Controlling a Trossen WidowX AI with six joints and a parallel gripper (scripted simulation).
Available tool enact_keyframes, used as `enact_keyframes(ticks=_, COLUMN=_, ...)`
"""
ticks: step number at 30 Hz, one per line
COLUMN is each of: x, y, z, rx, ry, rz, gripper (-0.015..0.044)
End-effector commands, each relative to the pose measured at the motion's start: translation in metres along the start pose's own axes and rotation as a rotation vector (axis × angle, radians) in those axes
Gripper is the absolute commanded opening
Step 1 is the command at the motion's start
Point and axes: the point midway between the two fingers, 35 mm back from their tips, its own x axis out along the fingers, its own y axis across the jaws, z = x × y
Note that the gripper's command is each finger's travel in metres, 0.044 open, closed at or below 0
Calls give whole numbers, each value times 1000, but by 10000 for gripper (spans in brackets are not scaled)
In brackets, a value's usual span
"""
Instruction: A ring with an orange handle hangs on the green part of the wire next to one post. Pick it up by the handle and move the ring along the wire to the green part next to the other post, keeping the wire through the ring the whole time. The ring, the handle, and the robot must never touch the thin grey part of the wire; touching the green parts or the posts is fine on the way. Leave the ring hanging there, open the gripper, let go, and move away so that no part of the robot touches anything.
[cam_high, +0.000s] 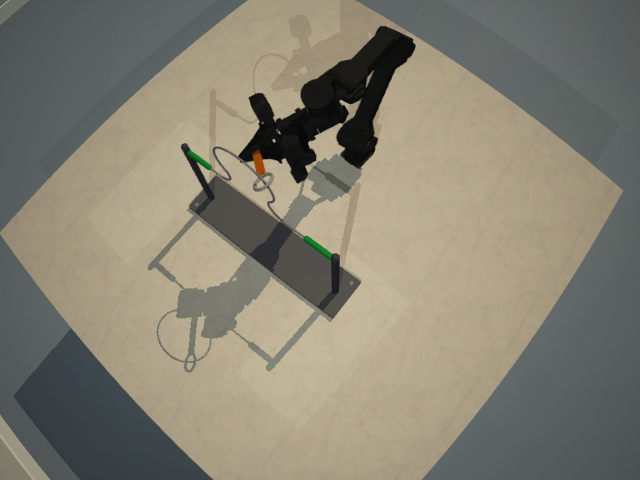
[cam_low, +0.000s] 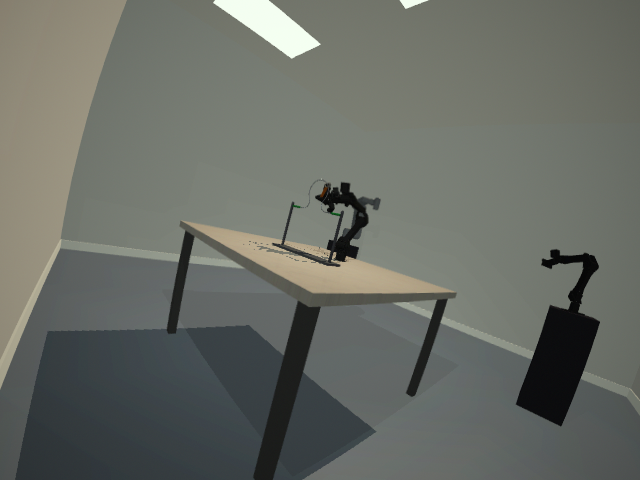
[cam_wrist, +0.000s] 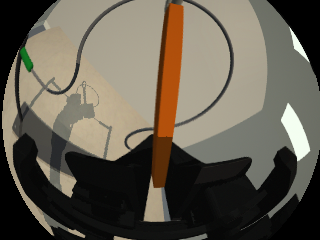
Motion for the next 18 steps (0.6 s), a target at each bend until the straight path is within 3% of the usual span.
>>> enact_keyframes(ticks=1, x=-1, y=-2, z=-1, rx=-48, ry=-3, rz=-31, gripper=-150)
enact_keyframes(ticks=18, x=0, y=-10, z=0, rx=-252, ry=-29, rz=-147, gripper=-150)
